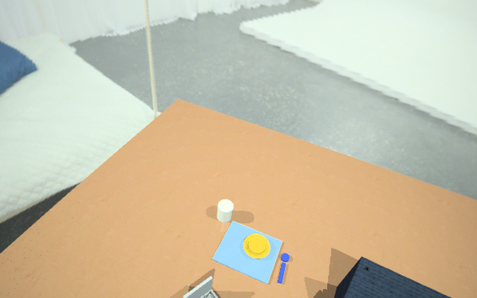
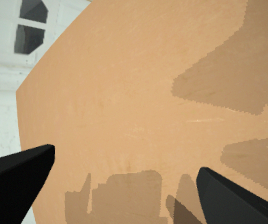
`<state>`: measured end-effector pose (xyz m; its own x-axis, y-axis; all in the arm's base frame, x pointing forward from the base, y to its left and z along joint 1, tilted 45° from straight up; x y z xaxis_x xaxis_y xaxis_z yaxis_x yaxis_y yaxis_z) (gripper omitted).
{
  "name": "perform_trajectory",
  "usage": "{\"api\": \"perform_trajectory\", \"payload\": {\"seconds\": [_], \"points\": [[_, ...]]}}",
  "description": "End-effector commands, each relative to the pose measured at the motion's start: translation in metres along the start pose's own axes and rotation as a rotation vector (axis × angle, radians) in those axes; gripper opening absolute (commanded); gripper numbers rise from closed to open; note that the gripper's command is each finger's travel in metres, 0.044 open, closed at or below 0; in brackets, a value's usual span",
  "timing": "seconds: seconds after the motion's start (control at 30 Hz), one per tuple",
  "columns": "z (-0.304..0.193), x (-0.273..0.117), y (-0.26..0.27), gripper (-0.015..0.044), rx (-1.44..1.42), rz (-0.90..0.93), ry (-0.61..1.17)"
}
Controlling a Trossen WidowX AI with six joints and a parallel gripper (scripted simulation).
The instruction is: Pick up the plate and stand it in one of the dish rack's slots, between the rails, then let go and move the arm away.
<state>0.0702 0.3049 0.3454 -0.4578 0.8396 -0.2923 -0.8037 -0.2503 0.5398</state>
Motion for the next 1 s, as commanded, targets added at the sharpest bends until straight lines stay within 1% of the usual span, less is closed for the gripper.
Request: {"api": "perform_trajectory", "payload": {"seconds": [0.0,0.3,0.53,0.7,0.97], "points": [[0.009,-0.017,-0.031,0.0400,0.009,-0.118,-0.042],[0.012,-0.059,-0.095,0.0400,0.066,-0.330,-0.087],[-0.003,-0.106,-0.153,0.0400,0.184,-0.503,-0.090],[-0.014,-0.130,-0.176,0.0400,0.235,-0.570,-0.089],[-0.057,-0.204,-0.229,0.0400,0.366,-0.722,-0.076]]}}
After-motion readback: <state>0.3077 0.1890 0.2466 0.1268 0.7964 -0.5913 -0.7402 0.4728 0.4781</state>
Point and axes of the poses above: the point midway between the two fingers, 35 mm back from their tips, its own x axis out along the fingers, its own y axis across the jaws, z = x × y, the point moved 1 cm from there along -x, back along the fingers, and after that the axes turned 9 degrees about -x, right-handed, at the moved point
